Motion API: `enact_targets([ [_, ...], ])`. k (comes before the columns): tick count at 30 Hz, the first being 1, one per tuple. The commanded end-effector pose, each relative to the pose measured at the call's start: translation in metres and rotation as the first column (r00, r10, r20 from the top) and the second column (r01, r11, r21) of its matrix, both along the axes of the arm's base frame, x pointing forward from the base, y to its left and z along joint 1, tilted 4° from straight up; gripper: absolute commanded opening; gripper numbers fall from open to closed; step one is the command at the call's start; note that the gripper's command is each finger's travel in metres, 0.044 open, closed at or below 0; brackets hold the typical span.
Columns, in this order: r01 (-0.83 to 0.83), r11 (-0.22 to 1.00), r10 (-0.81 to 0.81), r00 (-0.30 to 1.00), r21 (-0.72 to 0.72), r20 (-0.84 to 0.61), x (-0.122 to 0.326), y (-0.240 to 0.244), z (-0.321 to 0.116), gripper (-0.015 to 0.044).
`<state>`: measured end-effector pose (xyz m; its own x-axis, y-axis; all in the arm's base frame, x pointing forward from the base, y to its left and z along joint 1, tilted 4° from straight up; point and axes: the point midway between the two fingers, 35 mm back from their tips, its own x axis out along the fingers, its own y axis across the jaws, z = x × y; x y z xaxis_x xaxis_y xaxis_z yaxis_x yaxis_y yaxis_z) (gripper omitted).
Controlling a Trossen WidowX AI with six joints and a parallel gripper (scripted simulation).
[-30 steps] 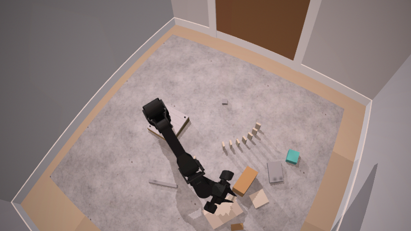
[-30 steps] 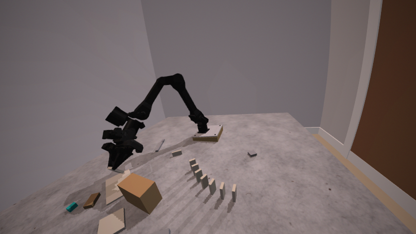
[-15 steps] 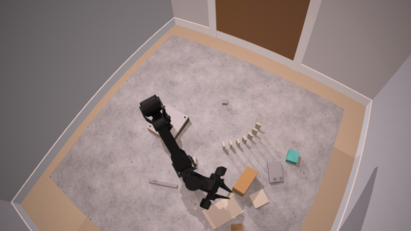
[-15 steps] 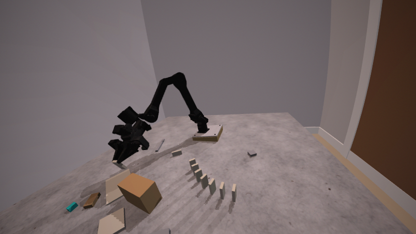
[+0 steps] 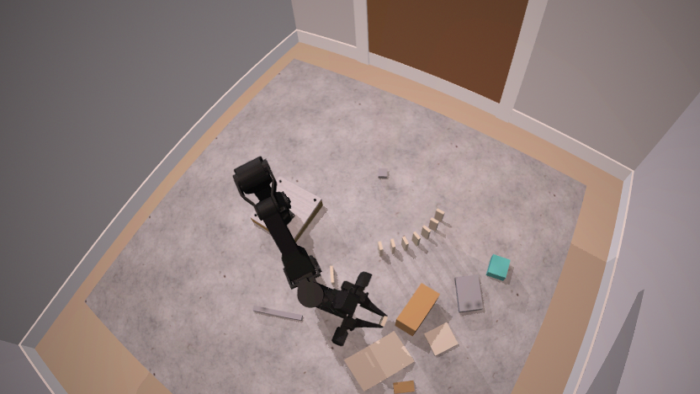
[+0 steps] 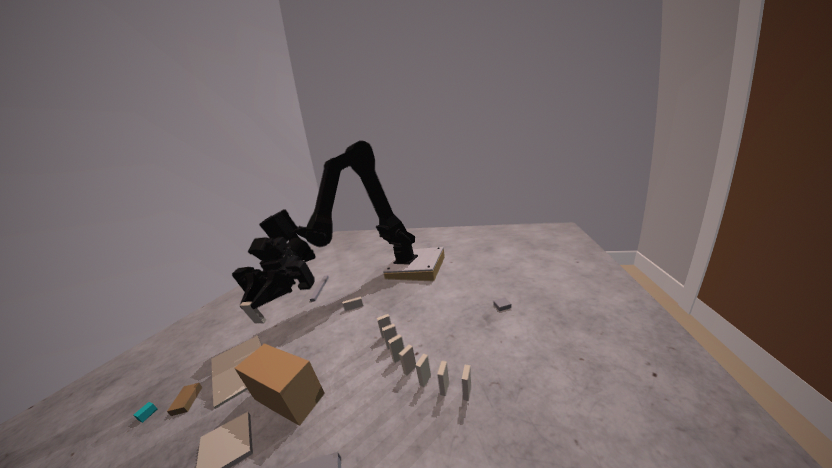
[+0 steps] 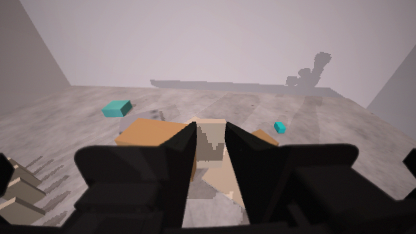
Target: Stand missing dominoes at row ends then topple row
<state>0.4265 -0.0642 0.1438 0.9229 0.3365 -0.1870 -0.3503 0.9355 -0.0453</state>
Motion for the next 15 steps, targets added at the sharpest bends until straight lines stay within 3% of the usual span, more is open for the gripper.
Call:
enact_targets([
  [1,-0.021,1.000,0.021,0.998,0.001,0.052,-0.015,0.004,0.005,0.0107],
  [15,-0.049,0.999,0.050,0.992,-0.010,0.120,-0.035,0.010,0.008,0.0107],
])
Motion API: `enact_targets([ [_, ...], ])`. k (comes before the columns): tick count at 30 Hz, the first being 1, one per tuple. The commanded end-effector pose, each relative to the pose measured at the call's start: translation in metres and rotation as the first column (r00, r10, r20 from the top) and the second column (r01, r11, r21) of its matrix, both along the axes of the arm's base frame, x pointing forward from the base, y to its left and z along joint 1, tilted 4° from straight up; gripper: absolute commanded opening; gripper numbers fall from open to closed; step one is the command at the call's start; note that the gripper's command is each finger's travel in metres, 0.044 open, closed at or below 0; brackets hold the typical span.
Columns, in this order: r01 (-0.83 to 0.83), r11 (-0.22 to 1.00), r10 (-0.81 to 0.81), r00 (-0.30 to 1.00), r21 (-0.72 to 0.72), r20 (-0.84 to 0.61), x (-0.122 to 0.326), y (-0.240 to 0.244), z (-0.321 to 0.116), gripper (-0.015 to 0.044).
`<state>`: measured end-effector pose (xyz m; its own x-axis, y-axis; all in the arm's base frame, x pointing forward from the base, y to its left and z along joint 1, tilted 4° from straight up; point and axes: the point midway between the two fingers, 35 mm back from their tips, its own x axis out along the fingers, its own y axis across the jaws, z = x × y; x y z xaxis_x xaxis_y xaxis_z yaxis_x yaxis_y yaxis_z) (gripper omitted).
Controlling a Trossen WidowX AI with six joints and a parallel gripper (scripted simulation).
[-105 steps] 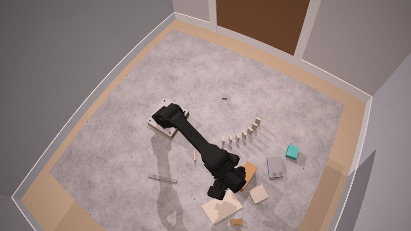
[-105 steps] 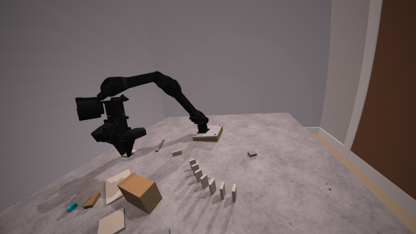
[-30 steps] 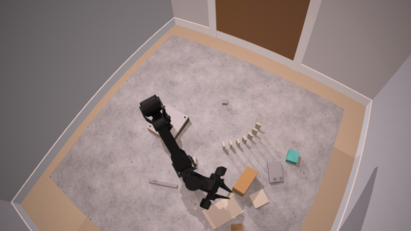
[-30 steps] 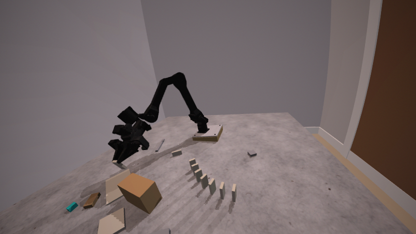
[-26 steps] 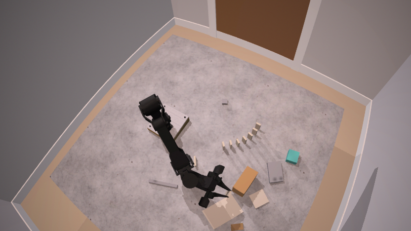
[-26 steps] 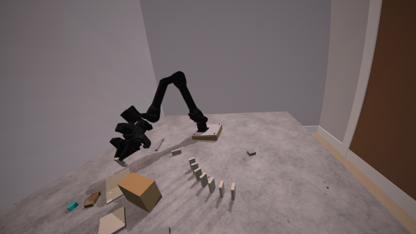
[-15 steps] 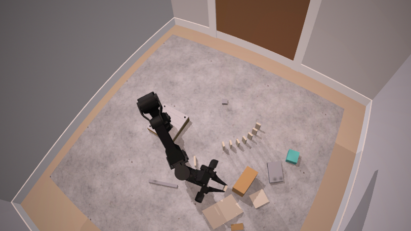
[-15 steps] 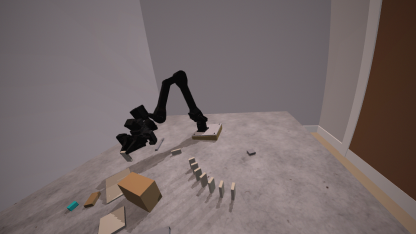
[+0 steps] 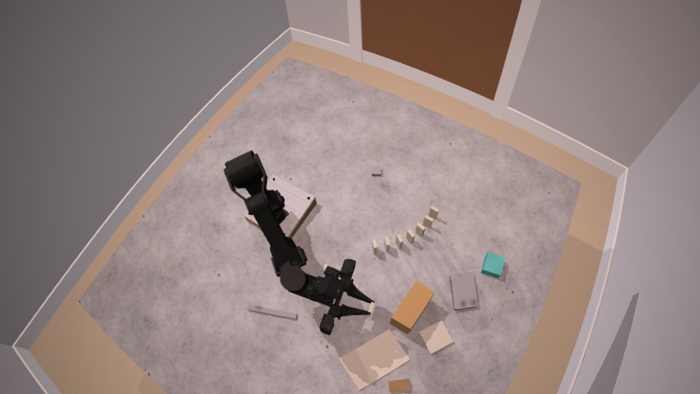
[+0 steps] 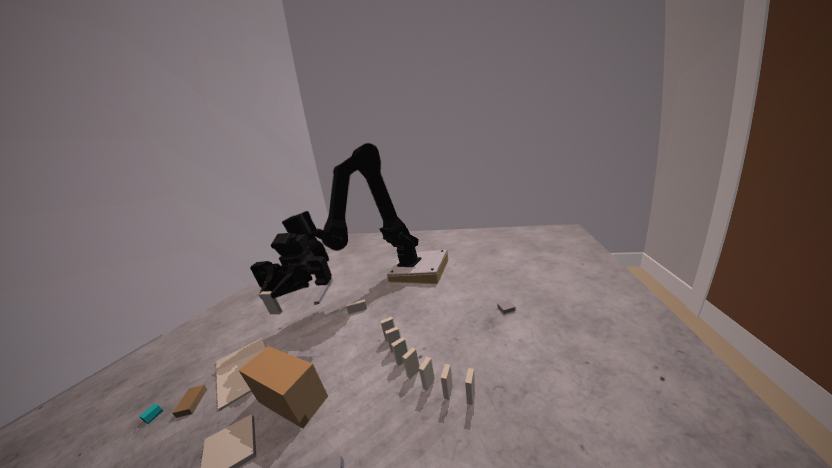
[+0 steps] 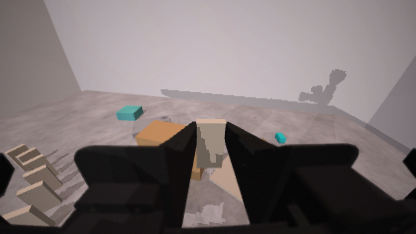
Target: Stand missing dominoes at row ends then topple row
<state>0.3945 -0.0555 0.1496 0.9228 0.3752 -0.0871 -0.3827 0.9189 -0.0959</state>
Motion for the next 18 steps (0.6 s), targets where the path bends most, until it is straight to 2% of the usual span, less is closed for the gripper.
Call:
enact_targets([
  [1,-0.006,1.000,0.006,1.000,0.003,0.009,-0.003,0.002,0.002,0.0107],
  [18,-0.006,1.000,0.006,1.000,0.002,0.008,0.001,0.000,-0.010,0.0107],
])
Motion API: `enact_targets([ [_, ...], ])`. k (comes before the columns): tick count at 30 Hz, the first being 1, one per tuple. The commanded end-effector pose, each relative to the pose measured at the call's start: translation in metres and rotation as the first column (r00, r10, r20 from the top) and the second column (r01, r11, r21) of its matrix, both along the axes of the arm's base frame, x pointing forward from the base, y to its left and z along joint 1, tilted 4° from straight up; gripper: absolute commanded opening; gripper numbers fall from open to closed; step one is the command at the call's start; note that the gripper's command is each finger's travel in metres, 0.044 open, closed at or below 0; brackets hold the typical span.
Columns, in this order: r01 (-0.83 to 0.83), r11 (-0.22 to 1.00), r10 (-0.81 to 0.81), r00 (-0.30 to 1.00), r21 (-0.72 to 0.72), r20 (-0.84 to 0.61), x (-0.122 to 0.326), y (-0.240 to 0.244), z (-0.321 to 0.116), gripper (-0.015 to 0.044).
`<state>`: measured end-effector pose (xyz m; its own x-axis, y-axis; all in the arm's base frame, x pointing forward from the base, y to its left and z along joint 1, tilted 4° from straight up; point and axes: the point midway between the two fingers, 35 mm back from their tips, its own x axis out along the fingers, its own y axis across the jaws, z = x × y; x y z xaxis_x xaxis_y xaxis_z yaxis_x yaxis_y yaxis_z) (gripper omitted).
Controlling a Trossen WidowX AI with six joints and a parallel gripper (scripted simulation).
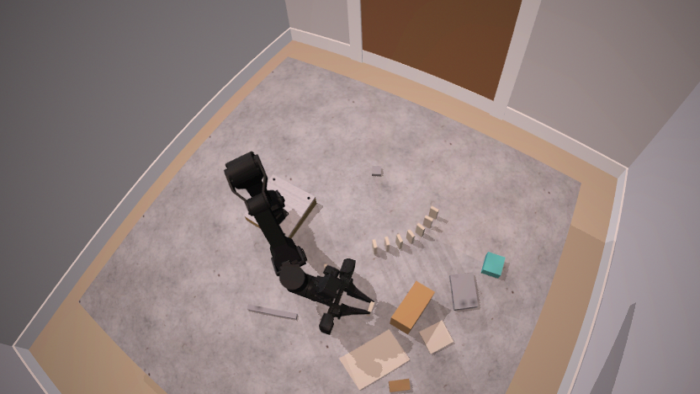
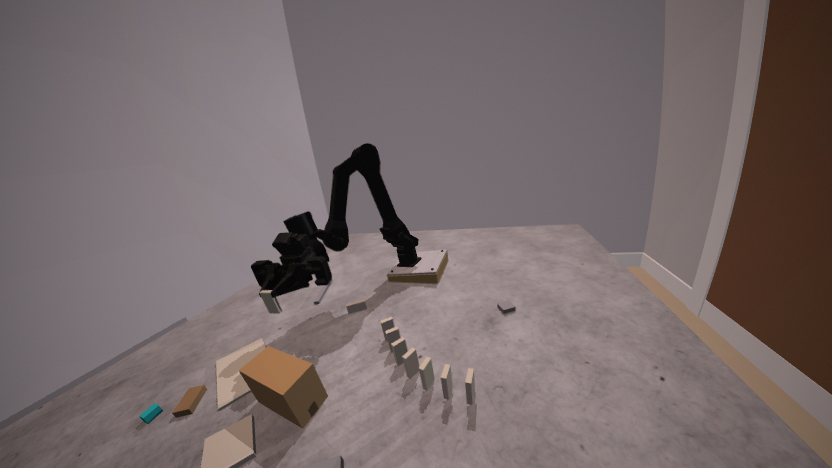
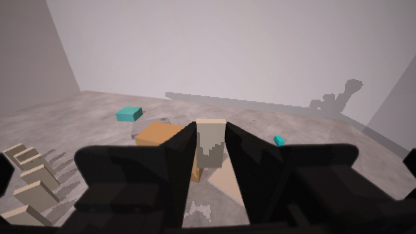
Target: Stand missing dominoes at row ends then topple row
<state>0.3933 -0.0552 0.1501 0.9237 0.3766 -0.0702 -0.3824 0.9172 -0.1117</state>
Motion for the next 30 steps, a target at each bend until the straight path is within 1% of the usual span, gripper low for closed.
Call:
enact_targets([
  [1,-0.004,1.000,0.004,1.000,0.010,-0.013,0.003,-0.001,-0.014,0.0107],
  [30,0.000,1.000,0.001,1.000,0.008,-0.017,0.010,-0.005,-0.098,0.0107],
])
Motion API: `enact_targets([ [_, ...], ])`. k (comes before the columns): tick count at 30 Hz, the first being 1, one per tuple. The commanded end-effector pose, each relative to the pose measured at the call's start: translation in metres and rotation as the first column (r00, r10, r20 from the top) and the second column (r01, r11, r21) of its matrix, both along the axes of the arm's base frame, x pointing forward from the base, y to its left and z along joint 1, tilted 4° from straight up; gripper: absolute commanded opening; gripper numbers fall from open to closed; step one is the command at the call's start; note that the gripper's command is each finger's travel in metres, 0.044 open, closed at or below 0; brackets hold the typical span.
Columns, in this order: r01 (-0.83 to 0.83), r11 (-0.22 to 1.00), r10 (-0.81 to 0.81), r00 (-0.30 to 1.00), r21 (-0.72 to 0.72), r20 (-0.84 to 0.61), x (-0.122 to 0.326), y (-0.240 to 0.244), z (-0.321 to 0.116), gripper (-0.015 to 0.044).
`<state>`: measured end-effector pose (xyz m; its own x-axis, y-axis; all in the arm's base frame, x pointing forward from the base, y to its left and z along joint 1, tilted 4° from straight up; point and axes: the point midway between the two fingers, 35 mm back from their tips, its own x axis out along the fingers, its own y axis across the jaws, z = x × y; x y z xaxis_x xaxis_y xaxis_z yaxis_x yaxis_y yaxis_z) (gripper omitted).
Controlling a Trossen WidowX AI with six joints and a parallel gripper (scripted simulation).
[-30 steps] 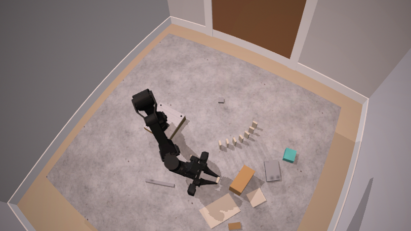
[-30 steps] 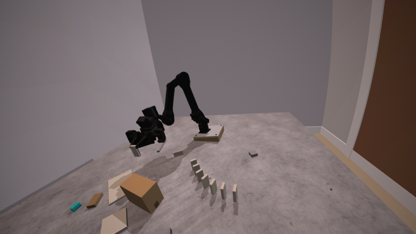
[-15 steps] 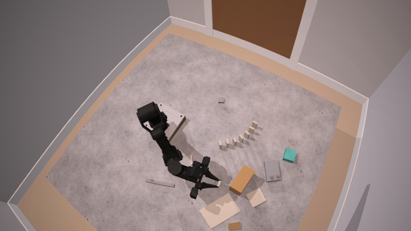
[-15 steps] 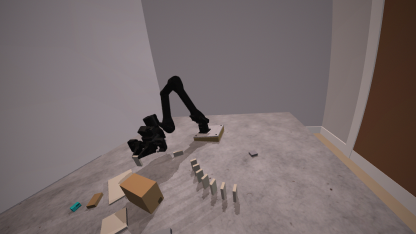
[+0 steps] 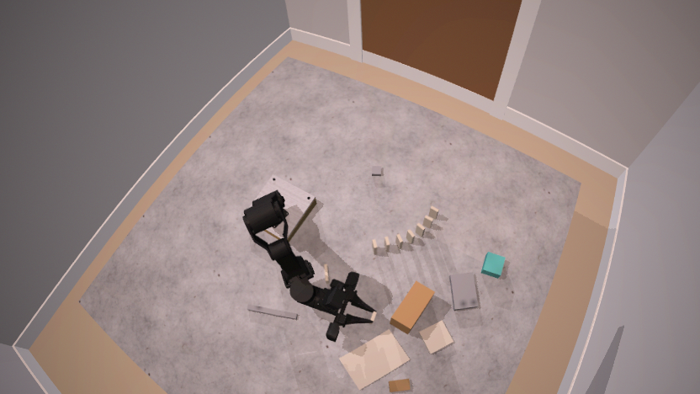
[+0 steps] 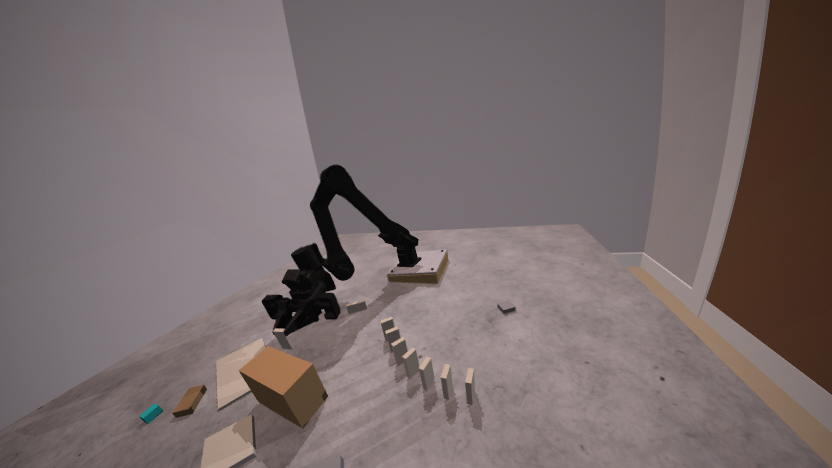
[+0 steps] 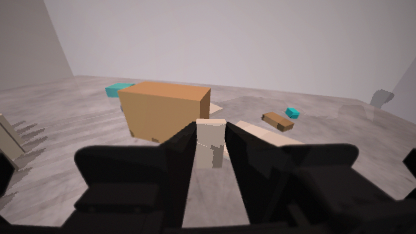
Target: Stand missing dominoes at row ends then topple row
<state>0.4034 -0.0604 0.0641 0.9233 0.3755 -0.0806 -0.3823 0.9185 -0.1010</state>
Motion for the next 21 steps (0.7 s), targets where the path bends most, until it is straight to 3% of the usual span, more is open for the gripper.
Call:
enact_targets([
  [1,-0.002,1.000,0.002,1.000,0.002,-0.003,-0.0008,0.0004,-0.0145,0.0107],
  [16,-0.001,1.000,0.001,1.000,0.002,-0.004,-0.0022,0.0008,-0.0242,0.0107],
  [21,-0.001,1.000,0.001,1.000,0.002,-0.004,-0.0022,0.0008,-0.0242,0.0238],
])
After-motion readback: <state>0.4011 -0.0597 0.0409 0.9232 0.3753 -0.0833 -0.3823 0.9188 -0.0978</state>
